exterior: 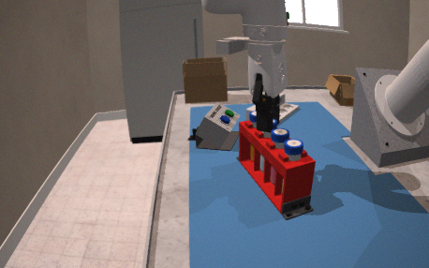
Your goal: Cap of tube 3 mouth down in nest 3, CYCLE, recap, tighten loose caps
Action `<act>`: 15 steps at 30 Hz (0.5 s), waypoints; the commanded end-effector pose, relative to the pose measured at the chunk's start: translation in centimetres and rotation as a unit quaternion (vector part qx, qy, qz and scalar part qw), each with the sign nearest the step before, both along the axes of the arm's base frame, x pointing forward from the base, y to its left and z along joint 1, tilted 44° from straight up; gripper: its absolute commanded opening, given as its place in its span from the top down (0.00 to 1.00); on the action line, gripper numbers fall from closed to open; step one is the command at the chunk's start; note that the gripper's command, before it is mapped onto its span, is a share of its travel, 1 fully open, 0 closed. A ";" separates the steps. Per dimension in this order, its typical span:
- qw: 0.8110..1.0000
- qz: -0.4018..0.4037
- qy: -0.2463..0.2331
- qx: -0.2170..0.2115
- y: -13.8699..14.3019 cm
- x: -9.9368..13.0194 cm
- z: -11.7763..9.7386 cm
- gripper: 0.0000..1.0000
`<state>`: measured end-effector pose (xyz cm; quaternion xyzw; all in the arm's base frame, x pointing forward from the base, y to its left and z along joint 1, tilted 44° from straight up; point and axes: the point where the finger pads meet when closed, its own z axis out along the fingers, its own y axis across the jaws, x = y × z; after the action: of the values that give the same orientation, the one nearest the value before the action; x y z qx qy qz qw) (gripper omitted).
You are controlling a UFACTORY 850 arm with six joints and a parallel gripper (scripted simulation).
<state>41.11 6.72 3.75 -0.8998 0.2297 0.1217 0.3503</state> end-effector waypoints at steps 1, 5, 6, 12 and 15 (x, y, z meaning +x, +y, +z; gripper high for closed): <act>1.000 0.000 -0.002 0.000 0.0 0.1 0.0 1.00; 1.000 0.000 -0.002 0.000 0.0 0.1 0.0 1.00; 1.000 0.000 -0.002 0.000 0.0 0.1 0.0 1.00; 0.999 -0.036 0.032 -0.002 0.0 0.1 0.0 1.00; 0.995 -0.072 0.066 -0.005 0.0 0.1 0.0 1.00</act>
<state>41.12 6.72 3.73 -0.8905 0.2628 0.1316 0.3472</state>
